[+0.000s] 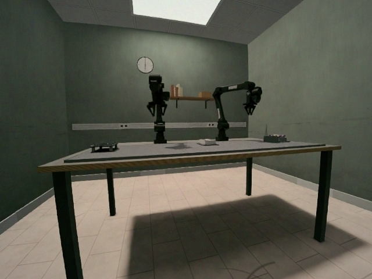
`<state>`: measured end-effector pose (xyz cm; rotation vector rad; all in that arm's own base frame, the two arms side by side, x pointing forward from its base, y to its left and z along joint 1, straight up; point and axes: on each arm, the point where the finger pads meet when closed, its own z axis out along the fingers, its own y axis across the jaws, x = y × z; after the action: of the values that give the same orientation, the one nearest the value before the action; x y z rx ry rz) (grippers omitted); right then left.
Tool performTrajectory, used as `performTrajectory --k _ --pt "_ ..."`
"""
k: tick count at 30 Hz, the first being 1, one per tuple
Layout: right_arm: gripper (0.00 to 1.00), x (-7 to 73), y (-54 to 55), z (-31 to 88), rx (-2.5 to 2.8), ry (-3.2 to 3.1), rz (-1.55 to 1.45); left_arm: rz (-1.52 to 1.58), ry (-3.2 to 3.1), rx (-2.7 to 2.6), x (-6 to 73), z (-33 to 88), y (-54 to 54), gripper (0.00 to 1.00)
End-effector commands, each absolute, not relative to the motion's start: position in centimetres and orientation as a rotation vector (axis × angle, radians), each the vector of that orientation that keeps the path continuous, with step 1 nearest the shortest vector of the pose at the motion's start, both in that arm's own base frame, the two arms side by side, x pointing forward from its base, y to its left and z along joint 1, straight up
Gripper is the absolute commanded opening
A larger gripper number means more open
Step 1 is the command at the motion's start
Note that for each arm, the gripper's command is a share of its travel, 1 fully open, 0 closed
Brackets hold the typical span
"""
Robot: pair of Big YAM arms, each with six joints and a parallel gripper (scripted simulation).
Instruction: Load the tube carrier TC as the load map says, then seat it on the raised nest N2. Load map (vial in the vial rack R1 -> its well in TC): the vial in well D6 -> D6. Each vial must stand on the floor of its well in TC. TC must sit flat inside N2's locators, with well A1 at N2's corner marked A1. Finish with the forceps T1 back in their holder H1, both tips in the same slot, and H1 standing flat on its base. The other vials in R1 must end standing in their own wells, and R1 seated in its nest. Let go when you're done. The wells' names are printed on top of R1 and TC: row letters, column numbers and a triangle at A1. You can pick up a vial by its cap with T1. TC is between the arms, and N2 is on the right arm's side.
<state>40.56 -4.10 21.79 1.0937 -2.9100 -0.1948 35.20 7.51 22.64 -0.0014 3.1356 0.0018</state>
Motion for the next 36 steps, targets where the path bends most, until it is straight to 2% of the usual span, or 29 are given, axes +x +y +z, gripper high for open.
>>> performTrajectory --k 1,24,36 --pt "1.0 39.8 -5.1 22.6 0.887 -3.003 -0.148 0.012 3.106 0.024 36.0 23.8 7.6 0.24" --pt "1.0 35.1 -8.1 23.8 0.046 -3.169 0.006 0.012 3.106 0.024 36.0 23.8 7.6 0.24" --pt "1.0 35.9 -8.0 24.4 0.007 -3.177 0.013 0.012 3.106 0.024 36.0 23.8 7.6 0.24"
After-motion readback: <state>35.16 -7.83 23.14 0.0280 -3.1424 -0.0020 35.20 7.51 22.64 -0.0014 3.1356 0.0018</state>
